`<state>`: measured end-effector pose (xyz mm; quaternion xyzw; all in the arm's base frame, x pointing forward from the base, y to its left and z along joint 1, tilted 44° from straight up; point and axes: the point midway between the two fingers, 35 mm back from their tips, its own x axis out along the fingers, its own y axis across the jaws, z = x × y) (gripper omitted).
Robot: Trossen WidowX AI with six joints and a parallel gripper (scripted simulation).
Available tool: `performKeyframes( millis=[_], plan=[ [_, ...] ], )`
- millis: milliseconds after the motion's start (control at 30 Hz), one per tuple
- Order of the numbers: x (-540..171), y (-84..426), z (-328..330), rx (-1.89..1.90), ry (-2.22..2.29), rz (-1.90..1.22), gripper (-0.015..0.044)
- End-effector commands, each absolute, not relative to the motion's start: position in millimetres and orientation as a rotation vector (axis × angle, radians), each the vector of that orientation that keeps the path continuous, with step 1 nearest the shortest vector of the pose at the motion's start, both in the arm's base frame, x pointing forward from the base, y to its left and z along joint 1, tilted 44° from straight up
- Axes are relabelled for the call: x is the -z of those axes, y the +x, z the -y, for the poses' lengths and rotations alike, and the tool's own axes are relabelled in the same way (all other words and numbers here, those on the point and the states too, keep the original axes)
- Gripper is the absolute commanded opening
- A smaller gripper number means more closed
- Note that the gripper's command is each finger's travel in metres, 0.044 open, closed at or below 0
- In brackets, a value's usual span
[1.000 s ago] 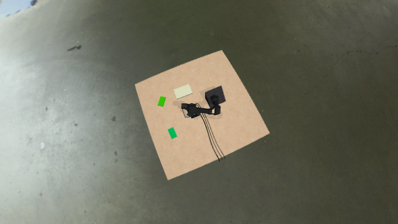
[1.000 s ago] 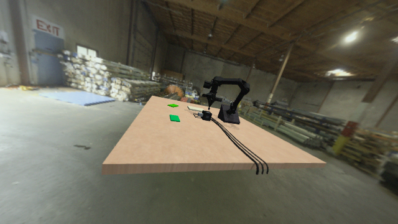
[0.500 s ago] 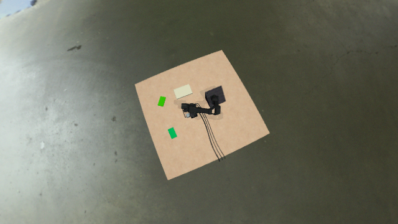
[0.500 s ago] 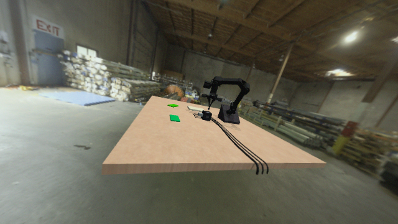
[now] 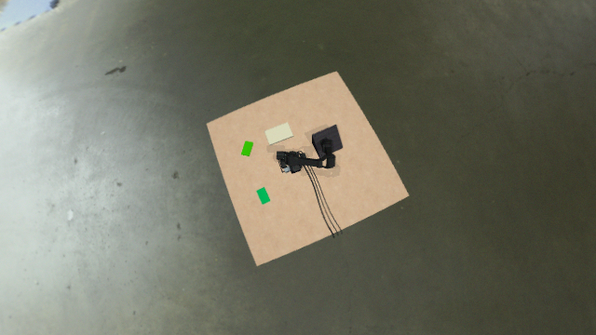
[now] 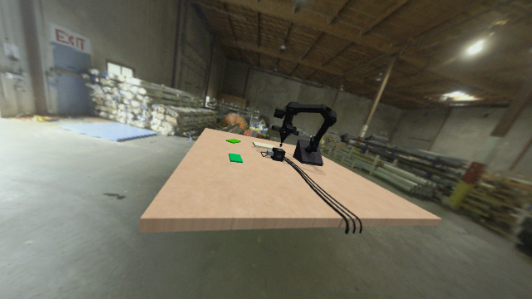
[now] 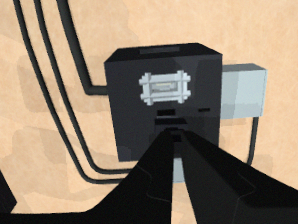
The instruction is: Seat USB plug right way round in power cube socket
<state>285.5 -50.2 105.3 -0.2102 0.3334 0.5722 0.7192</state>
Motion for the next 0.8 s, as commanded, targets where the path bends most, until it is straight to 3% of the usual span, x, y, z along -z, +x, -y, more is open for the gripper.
performKeyframes(
  millis=[0, 767],
  plan=[
    [-105.2, 285.3, 50.3, -1.289, -0.512, -0.702, 0.0],
    [-105.0, 285.7, 48.9, -1.289, -0.502, -0.697, 0.0]
  ],
)
